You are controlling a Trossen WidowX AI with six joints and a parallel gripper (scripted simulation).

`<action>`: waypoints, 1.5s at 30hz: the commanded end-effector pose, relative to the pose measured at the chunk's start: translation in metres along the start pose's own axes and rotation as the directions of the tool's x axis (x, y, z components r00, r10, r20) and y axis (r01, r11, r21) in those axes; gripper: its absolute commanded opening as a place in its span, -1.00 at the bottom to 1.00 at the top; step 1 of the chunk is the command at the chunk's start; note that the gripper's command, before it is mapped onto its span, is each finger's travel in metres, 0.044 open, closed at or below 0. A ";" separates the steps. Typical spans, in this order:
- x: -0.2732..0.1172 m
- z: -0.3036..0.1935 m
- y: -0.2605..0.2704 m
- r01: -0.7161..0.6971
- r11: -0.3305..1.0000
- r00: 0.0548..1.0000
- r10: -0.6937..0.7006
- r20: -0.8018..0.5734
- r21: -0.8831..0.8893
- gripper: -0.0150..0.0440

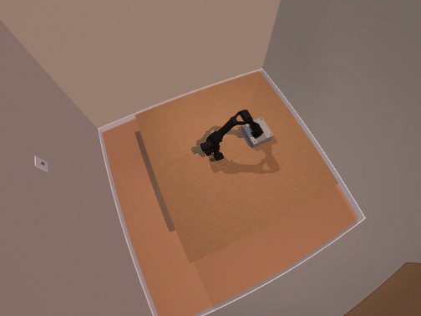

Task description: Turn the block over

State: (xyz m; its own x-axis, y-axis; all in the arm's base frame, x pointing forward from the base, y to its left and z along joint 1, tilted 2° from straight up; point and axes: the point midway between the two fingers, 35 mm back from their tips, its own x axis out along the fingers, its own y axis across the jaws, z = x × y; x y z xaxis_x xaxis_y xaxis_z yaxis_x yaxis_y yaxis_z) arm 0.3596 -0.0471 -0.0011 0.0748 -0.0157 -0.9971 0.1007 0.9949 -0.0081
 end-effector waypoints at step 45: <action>-0.019 0.002 0.000 -0.006 1.000 0.974 0.006 0.226 -0.002 -0.49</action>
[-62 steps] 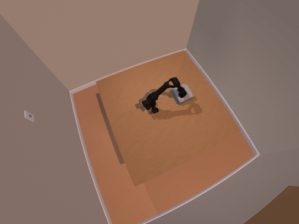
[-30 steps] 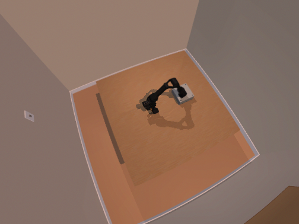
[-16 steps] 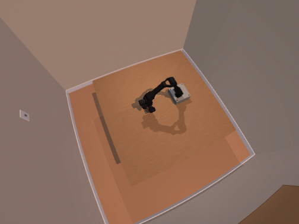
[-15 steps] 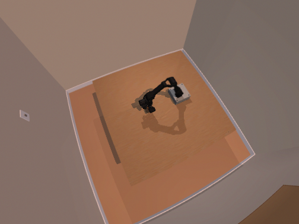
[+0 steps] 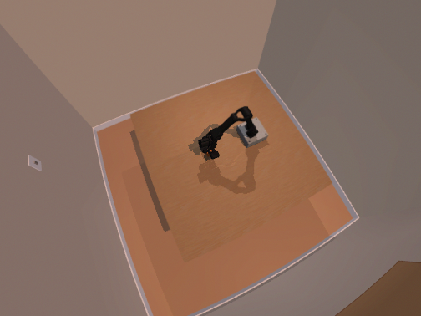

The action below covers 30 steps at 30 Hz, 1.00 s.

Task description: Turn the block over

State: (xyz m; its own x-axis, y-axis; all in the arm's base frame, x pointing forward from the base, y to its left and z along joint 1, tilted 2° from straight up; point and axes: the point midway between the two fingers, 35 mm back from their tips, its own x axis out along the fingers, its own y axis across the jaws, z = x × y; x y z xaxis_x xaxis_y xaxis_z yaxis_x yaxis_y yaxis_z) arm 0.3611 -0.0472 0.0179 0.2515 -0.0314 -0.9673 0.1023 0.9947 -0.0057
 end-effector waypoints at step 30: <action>0.008 -0.004 0.000 -0.003 1.000 0.909 0.004 0.417 -0.004 -0.49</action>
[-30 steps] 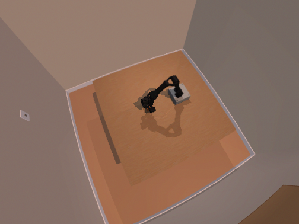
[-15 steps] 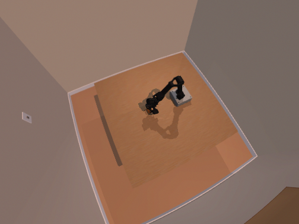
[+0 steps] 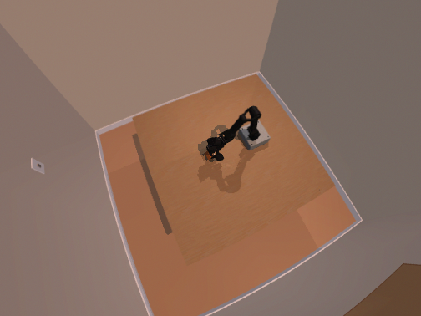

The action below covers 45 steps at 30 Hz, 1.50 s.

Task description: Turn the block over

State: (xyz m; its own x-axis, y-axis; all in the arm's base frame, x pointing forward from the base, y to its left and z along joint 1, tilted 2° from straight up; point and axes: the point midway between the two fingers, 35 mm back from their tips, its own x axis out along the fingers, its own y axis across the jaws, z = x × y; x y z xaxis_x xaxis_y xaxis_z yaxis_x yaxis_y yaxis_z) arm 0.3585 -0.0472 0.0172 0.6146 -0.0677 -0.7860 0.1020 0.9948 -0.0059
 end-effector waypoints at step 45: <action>0.014 -0.023 0.001 -0.004 1.000 0.851 0.005 0.526 -0.003 -0.49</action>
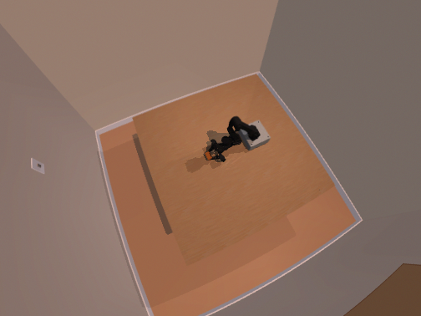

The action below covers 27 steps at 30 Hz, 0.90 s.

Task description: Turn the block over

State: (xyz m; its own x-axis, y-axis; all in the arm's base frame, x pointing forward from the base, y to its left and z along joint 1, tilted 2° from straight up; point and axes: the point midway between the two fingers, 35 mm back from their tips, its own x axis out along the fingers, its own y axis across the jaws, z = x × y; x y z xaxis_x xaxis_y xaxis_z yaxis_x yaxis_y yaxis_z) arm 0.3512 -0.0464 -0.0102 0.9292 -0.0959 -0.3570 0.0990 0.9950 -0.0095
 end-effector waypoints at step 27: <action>-0.002 0.001 0.001 -0.004 1.000 1.000 0.004 0.014 0.004 0.84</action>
State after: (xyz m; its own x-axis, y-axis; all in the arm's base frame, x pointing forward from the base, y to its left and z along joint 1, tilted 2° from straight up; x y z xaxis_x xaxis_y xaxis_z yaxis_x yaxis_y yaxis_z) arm 0.3495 -0.0461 -0.0086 0.9341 -0.0959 -0.3440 0.0987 0.9951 -0.0092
